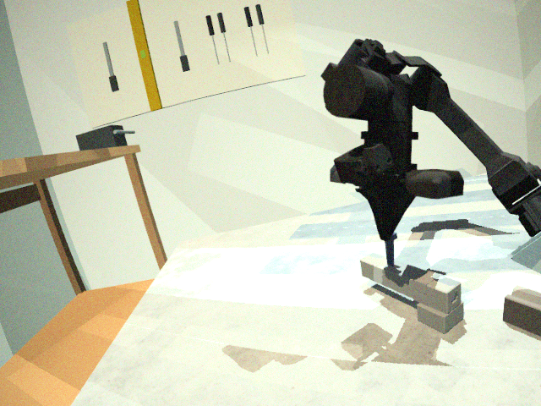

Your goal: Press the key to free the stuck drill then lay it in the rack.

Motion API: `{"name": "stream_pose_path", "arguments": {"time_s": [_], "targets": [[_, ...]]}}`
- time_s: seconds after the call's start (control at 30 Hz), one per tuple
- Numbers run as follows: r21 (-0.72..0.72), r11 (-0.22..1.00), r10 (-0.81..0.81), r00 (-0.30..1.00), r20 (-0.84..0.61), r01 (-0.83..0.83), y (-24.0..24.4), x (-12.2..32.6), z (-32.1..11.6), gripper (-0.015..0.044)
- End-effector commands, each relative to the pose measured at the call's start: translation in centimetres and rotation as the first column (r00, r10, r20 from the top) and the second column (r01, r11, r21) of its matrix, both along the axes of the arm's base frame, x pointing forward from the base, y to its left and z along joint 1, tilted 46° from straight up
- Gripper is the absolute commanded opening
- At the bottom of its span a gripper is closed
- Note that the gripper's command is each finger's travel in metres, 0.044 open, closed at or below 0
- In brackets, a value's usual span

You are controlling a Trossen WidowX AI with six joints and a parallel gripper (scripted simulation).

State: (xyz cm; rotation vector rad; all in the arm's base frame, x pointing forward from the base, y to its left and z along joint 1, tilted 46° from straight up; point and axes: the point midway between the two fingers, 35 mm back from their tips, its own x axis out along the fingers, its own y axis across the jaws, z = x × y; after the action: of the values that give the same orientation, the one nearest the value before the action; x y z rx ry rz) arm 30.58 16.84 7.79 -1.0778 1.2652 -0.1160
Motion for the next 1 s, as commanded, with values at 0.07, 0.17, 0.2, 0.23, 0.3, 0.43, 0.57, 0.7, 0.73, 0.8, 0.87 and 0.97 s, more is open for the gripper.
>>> {"name": "stream_pose_path", "arguments": {"time_s": [0.07, 0.17, 0.2, 0.23, 0.3, 0.43, 0.57, 0.7, 0.73, 0.8, 0.87, 0.97], "targets": [[-0.069, 0.987, -0.151, 0.982, -0.116, 0.144, -6.3, -1.9, 4.2, 0.0], [-0.069, 0.987, -0.151, 0.982, -0.116, 0.144, -6.3, -1.9, 4.2, 0.0], [-0.069, 0.987, -0.151, 0.982, -0.116, 0.144, -6.3, -1.9, 4.2, 0.0], [-0.069, 0.987, -0.151, 0.982, -0.116, 0.144, -6.3, -1.9, 4.2, 0.0], [-0.061, 0.989, -0.139, 0.985, -0.1, 0.134, -5.9, -1.5, 3.9, 0.0], [-0.066, 0.988, -0.147, 0.983, -0.111, 0.141, -6.3, -1.6, 3.8, 0.0], [-0.068, 0.987, -0.15, 0.982, -0.114, 0.143, -6.8, -1.7, 3.6, 0.0], [-0.069, 0.987, -0.151, 0.982, -0.115, 0.144, -7.2, -1.7, 3.4, 0.0], [-0.069, 0.987, -0.151, 0.982, -0.115, 0.144, -7.3, -1.8, 3.4, 0.0], [-0.069, 0.987, -0.151, 0.982, -0.115, 0.144, -7.4, -1.9, 3.3, 0.0], [-0.069, 0.987, -0.151, 0.982, -0.115, 0.144, -7.4, -1.8, 3.3, 0.0], [-0.069, 0.987, -0.151, 0.982, -0.115, 0.144, -7.4, -1.8, 3.3, 0.0]]}}
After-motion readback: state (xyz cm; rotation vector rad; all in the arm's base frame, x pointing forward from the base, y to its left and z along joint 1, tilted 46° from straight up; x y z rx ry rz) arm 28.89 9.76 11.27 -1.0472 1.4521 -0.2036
